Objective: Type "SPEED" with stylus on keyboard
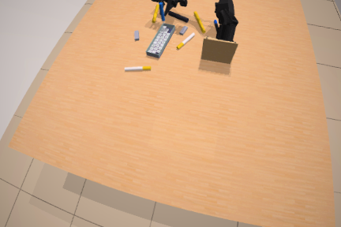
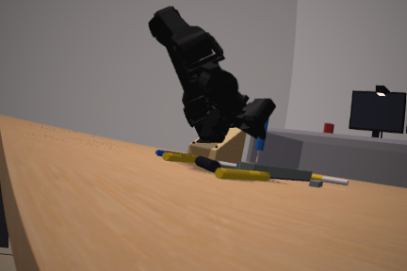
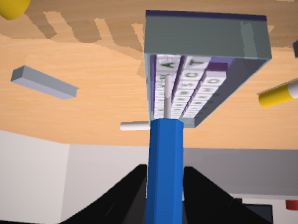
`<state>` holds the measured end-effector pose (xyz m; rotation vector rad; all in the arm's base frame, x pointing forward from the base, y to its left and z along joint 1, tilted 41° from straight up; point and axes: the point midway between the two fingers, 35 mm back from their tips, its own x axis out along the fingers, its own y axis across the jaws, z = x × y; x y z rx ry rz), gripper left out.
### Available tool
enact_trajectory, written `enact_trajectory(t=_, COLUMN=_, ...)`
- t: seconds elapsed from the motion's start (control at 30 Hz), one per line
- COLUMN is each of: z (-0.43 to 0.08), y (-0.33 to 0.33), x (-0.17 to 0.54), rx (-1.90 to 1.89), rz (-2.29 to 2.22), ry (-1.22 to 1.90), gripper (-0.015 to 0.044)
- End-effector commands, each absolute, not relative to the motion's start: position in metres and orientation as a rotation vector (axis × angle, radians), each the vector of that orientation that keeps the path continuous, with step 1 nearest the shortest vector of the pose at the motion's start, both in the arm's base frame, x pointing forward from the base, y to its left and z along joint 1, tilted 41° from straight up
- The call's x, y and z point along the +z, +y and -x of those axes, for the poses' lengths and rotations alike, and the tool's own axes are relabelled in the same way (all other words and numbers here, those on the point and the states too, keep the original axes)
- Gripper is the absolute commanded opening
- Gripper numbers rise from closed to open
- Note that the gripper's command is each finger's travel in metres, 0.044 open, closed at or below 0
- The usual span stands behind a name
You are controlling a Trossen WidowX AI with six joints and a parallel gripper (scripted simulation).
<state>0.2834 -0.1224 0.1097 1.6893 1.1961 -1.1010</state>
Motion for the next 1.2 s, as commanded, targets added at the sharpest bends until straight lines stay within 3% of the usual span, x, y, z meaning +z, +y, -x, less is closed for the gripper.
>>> enact_trajectory(t=0.0, z=-0.284, y=-0.122, x=0.109, rx=-1.095, rz=-1.687, ry=1.198, gripper=0.0081)
enact_trajectory(t=1.17, z=-0.281, y=-0.134, x=0.097, rx=-1.096, rz=-1.686, ry=1.197, gripper=0.0081)
